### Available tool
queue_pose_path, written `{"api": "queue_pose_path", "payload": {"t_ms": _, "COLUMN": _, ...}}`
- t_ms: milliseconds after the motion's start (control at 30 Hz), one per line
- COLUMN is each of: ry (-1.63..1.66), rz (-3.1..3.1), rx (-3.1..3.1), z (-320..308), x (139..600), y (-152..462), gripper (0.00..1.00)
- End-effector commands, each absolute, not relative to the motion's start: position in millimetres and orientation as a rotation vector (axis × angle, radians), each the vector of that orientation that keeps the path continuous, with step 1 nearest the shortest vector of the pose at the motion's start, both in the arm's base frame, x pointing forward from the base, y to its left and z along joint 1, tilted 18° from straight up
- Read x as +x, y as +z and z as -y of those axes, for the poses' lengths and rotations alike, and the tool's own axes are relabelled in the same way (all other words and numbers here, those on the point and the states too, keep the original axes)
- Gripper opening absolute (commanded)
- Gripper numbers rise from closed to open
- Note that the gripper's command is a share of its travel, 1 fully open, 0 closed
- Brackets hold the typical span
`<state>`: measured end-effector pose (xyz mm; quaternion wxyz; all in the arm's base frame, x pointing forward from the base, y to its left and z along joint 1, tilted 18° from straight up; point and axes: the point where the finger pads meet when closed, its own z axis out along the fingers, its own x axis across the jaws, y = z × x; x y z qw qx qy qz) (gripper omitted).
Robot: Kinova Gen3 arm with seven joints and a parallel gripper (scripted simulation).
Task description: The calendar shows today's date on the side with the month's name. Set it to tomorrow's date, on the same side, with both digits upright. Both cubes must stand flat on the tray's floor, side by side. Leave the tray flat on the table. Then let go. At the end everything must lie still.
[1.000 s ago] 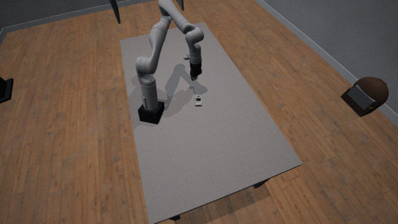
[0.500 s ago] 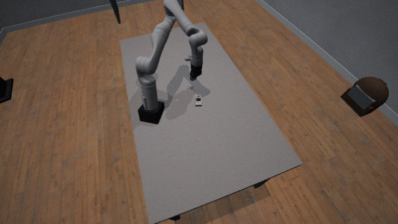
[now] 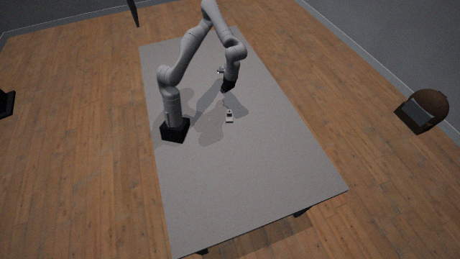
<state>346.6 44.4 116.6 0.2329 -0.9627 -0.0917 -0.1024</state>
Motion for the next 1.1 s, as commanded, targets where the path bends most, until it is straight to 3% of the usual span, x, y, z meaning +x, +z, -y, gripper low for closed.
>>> {"api": "queue_pose_path", "payload": {"t_ms": 0, "ry": -0.287, "rz": 0.234, "rx": -2.642, "z": -39.1, "x": 347.6, "y": 117.1, "gripper": 0.6}}
{"api": "queue_pose_path", "payload": {"t_ms": 1067, "ry": -0.239, "rz": 0.253, "rx": -2.382, "z": -36.7, "x": 348.3, "y": 115.5, "gripper": 0.6}}
